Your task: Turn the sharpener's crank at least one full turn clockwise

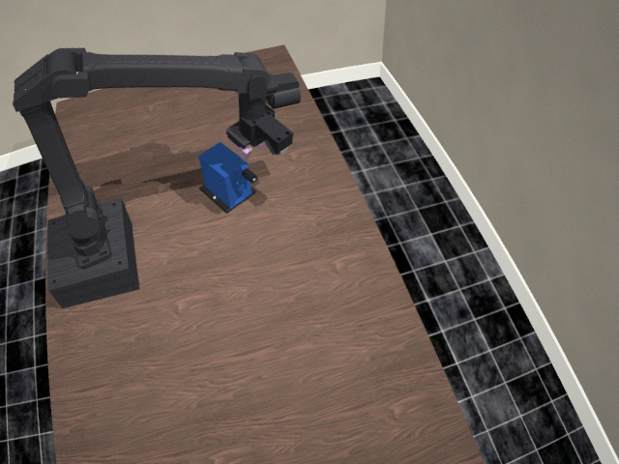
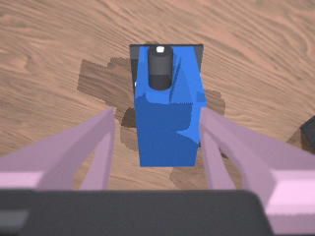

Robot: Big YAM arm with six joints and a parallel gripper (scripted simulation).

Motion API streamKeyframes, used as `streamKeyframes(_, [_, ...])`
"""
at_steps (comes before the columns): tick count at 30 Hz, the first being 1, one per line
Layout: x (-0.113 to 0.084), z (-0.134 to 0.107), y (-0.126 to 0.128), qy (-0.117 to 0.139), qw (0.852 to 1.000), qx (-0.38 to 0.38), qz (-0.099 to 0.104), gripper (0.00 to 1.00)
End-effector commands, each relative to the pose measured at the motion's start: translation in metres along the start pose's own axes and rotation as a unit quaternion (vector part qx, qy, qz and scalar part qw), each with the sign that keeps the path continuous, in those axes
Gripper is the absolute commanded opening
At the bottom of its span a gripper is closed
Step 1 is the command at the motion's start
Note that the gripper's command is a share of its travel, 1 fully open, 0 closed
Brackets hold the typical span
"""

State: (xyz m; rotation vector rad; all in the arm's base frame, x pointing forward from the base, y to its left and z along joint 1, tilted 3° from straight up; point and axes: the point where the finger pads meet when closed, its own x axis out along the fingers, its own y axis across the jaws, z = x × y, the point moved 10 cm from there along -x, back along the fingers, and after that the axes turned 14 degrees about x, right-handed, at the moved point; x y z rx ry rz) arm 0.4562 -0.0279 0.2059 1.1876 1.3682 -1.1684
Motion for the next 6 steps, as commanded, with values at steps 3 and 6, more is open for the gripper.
streamKeyframes(3, [-0.0181, -0.0017, 0.0073, -0.002, 1.000, -0.002, 0.017, 0.51])
streamKeyframes(6, [-0.0181, -0.0017, 0.0073, -0.002, 1.000, -0.002, 0.017, 0.51])
